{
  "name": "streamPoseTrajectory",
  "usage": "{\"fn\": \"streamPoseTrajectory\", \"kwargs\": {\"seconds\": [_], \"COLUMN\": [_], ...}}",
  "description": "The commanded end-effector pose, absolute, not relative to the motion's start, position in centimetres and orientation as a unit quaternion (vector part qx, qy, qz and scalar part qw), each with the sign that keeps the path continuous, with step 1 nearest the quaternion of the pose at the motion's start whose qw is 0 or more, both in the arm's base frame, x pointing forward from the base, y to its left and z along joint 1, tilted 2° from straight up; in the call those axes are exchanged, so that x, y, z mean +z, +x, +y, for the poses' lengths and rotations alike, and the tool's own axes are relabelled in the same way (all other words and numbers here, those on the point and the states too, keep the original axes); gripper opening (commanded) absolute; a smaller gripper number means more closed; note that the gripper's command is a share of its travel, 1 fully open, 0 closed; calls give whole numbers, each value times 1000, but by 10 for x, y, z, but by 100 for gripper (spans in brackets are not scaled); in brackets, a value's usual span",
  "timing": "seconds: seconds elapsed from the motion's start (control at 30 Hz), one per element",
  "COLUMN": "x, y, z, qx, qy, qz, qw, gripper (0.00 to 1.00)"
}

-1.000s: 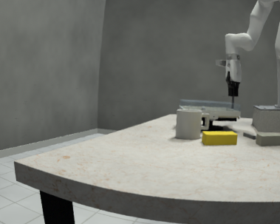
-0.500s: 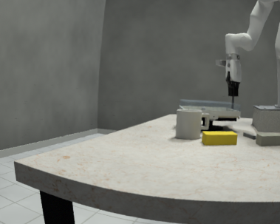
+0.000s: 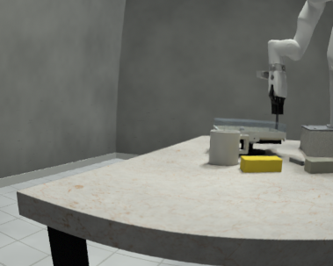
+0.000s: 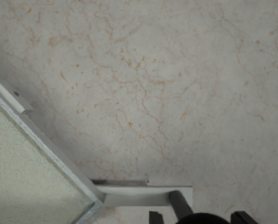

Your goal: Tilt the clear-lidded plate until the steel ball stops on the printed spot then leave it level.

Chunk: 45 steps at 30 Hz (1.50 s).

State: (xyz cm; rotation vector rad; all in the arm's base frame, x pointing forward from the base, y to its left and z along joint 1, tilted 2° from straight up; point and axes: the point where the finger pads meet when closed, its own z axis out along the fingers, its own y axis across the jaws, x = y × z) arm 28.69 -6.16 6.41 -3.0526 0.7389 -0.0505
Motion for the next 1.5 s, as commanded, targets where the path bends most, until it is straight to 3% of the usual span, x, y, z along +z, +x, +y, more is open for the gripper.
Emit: {"fn": "streamPoseTrajectory", "kwargs": {"seconds": [0.0,1.47], "x": [65,65], "y": [288,290], "z": [-61,-62], "qx": [-17,-17], "qy": [-972,-972], "qz": [235,235], "qw": [0,0], "gripper": [0,0]}}
